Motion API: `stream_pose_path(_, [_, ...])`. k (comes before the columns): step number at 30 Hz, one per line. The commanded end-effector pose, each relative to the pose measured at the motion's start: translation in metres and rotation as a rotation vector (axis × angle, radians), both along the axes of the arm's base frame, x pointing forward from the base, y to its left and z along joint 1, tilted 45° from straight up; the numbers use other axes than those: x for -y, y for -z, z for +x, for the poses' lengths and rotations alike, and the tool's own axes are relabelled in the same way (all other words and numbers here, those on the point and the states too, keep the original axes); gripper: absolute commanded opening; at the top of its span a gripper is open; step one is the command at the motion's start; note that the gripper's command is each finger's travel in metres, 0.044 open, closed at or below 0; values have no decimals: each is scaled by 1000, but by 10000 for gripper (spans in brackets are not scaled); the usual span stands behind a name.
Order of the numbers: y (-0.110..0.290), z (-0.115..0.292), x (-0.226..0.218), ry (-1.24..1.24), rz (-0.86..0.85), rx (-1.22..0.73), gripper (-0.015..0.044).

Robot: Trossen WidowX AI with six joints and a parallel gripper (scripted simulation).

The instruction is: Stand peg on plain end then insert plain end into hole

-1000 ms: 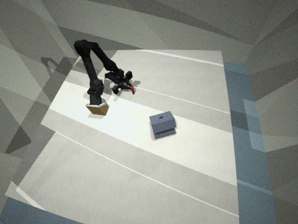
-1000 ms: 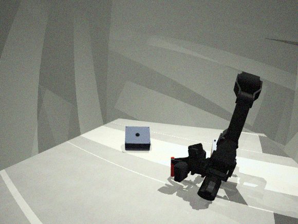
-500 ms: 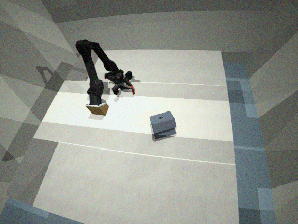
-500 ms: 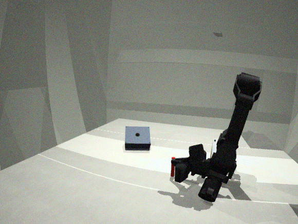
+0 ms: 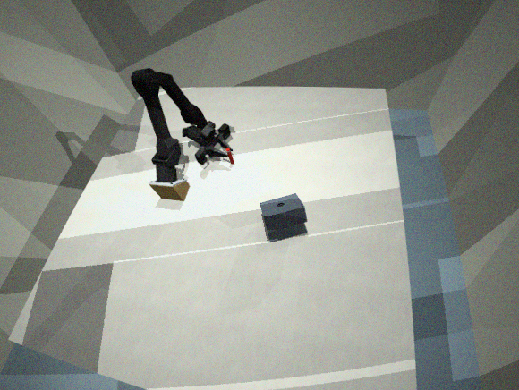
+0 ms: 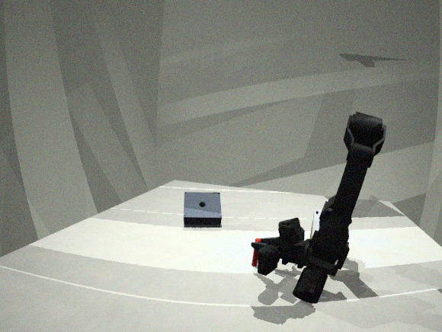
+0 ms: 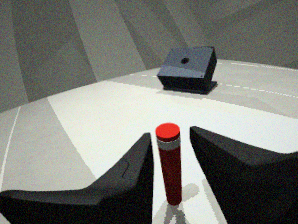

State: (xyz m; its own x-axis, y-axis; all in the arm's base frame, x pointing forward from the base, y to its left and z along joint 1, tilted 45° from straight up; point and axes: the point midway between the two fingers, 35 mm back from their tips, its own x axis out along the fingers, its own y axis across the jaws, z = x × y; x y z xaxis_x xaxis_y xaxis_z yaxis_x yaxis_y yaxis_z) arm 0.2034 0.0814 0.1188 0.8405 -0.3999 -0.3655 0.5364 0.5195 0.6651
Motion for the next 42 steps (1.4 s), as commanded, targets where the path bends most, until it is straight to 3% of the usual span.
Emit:
stream_pose_path(1, [0, 0, 0, 0, 0, 0, 130])
stream_pose_path(16, [0, 0, 0, 0, 0, 0, 130])
stream_pose_path(28, [0, 0, 0, 0, 0, 0, 440])
stream_pose_path(35, [-1, 0, 1, 1, 1, -3, 440])
stream_pose_path(42, [-46, 6, 41, 27, 33, -57, 440])
